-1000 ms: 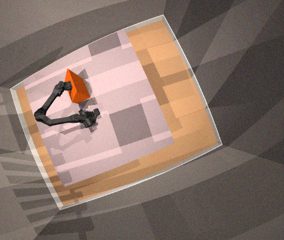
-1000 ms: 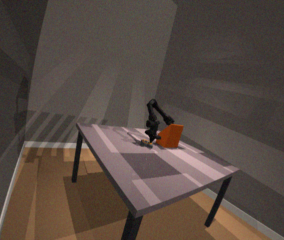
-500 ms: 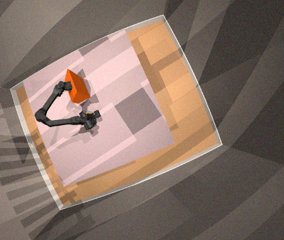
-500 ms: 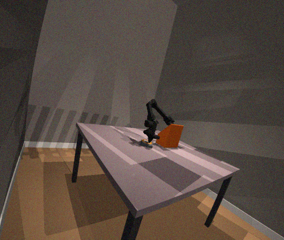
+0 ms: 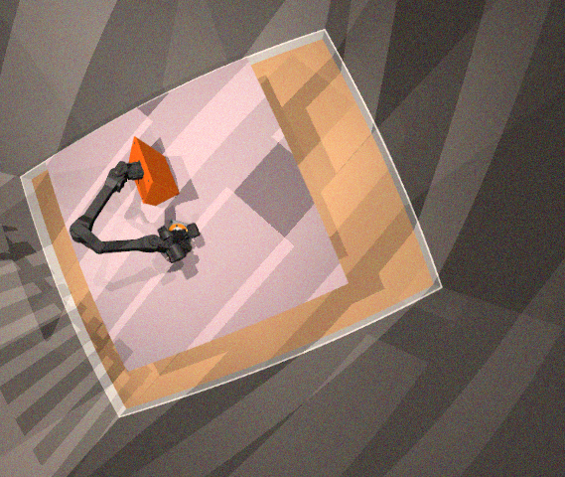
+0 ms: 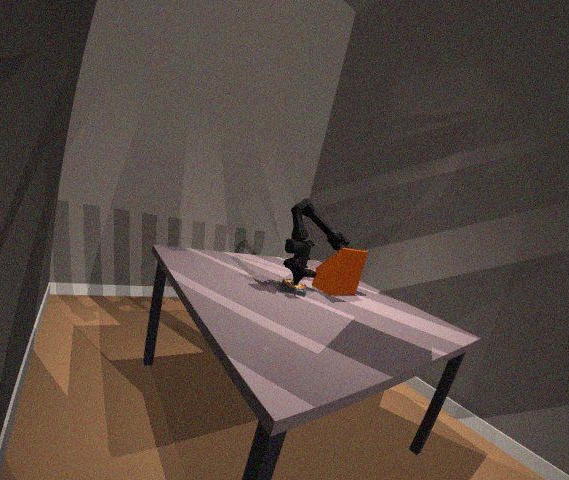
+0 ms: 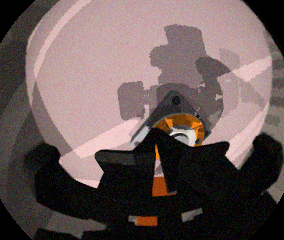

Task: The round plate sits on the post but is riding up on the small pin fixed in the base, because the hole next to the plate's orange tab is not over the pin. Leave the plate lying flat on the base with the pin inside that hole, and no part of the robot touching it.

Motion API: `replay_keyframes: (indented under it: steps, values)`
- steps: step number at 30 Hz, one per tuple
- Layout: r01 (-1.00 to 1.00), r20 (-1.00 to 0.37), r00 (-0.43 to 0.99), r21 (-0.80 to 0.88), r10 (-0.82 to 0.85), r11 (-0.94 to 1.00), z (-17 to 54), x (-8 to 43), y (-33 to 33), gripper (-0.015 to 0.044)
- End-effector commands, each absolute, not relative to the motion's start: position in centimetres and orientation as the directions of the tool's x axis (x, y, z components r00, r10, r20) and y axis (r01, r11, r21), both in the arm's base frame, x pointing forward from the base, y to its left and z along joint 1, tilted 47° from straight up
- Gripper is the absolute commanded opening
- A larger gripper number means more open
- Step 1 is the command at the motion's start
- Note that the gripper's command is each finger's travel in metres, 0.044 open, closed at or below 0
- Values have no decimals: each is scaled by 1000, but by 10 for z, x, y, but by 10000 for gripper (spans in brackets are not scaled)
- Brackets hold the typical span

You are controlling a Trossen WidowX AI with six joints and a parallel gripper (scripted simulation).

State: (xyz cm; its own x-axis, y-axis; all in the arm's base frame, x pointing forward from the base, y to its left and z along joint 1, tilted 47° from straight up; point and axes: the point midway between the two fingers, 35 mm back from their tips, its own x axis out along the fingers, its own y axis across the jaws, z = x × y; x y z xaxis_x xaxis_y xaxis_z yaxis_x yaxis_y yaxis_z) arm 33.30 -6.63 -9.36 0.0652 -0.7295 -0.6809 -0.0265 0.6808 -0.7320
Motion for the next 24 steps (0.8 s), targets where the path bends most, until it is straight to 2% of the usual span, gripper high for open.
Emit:
replay_keyframes:
  steps: [1, 24]
  values:
    - [-19, -677, 66, -736, -733, 677, -88, 339, -71, 0]
    - [-18, -676, 67, -736, -734, 677, -74, 351, -79, 0]
